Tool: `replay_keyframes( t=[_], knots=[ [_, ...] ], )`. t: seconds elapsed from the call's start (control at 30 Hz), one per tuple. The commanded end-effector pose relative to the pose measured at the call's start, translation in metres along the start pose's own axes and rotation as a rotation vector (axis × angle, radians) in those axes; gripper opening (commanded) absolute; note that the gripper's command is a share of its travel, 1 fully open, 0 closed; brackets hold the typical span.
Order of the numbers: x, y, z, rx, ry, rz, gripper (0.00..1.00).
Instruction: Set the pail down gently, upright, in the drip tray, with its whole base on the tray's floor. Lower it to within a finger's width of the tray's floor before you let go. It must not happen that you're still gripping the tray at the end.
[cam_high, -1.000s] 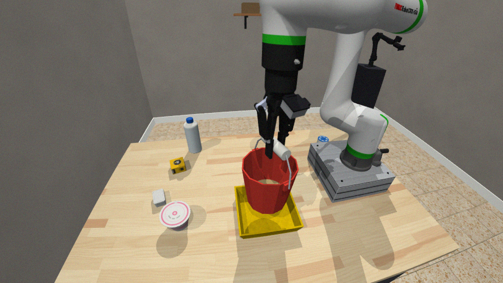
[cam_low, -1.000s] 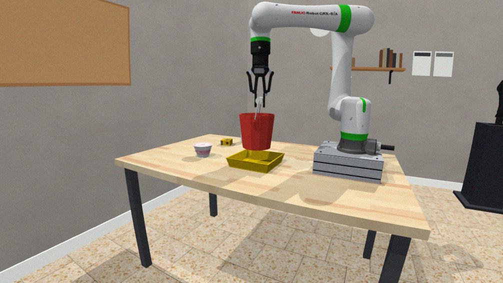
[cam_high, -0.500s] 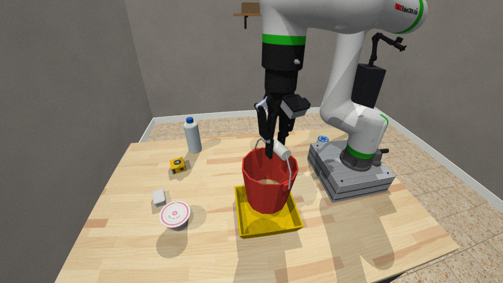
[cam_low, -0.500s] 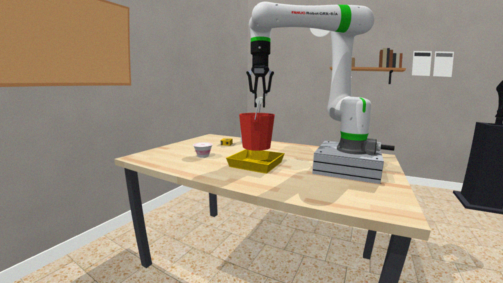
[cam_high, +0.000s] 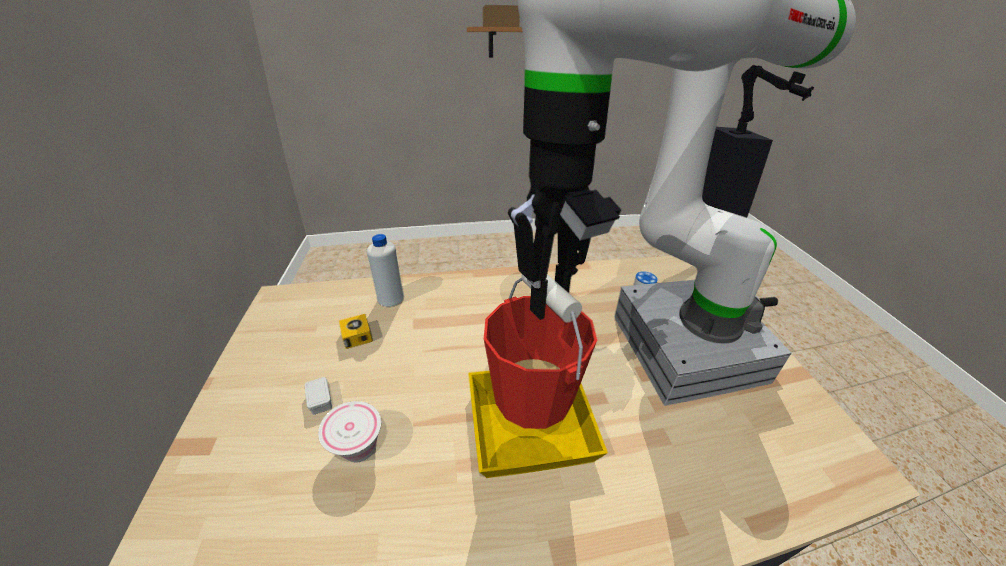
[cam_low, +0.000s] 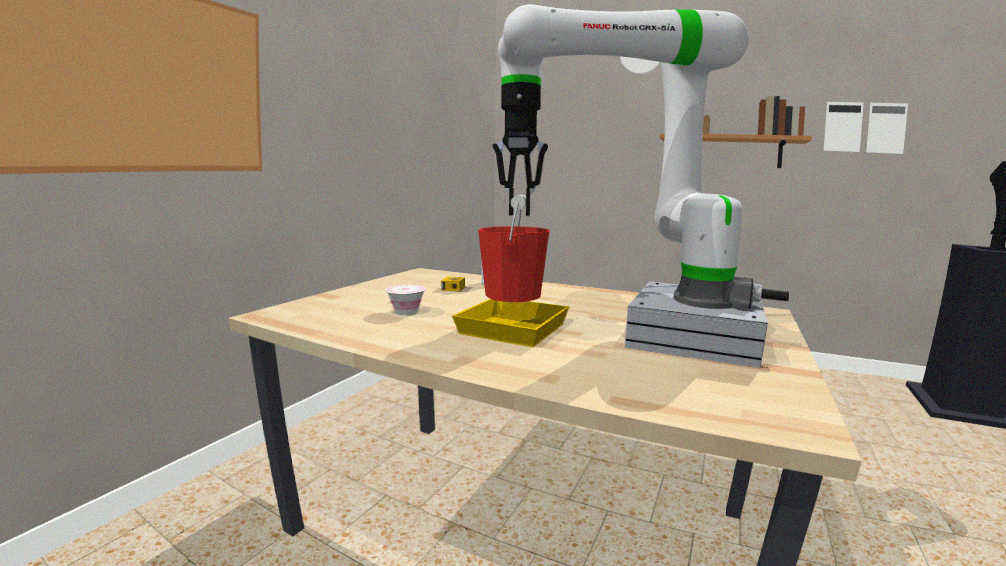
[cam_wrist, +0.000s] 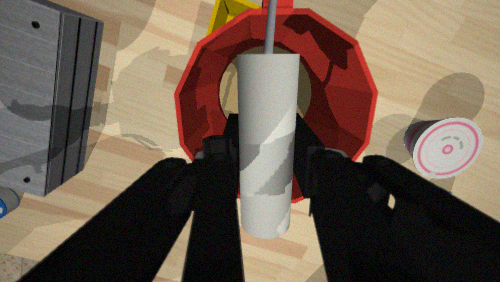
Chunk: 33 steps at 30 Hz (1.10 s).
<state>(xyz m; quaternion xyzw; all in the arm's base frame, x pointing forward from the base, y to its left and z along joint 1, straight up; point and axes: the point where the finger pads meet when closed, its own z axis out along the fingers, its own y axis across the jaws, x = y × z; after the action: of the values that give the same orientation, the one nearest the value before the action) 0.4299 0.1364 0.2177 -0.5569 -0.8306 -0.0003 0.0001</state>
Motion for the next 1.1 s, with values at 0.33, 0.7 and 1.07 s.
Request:
replay_keyframes(
  t=[0.33, 0.7, 1.07],
  knots=[
    [0.0, 0.0, 0.004, -0.002, 0.0, 0.0, 0.1],
    [0.0, 0.001, 0.013, -0.002, 0.0, 0.0, 0.1],
    [0.0, 0.001, 0.023, -0.002, 0.0, 0.0, 0.1]
  ],
)
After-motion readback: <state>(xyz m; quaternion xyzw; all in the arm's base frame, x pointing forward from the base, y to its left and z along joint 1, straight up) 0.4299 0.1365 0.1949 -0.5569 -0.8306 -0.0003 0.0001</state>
